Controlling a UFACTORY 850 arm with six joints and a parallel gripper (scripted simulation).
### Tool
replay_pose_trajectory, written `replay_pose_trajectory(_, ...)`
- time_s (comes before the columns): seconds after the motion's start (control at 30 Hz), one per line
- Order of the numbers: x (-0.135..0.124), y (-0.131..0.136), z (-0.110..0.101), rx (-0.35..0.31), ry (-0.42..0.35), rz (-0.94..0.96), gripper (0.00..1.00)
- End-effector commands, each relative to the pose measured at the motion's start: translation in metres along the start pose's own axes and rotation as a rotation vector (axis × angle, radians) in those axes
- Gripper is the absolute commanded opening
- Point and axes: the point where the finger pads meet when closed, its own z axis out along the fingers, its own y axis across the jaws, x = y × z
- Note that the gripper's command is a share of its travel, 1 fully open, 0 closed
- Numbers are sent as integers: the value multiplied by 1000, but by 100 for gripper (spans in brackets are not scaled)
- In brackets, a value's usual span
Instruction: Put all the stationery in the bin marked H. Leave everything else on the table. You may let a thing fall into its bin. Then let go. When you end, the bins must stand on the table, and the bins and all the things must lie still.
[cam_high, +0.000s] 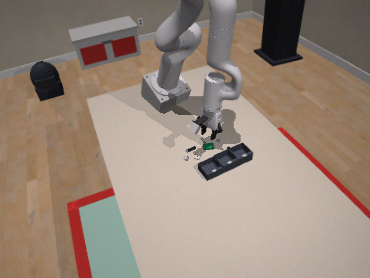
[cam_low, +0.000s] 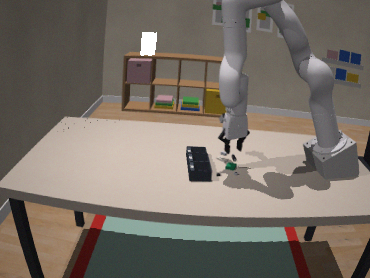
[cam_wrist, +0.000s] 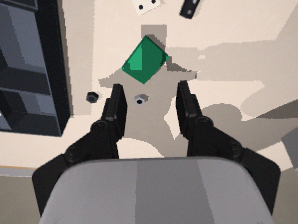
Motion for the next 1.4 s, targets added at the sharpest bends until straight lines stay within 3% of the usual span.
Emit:
replay_pose_trajectory(0.0, 0, 0, 0, 36, -33, 149, 56)
replay_pose_trajectory(0.3, 0, 0, 0, 12, -33, 459, 56)
replay_pose_trajectory(0.57, 0, 0, 0, 43, -74, 731, 56)
replay_pose_trajectory(1.37, 0, 0, 0, 59, -89, 762, 56)
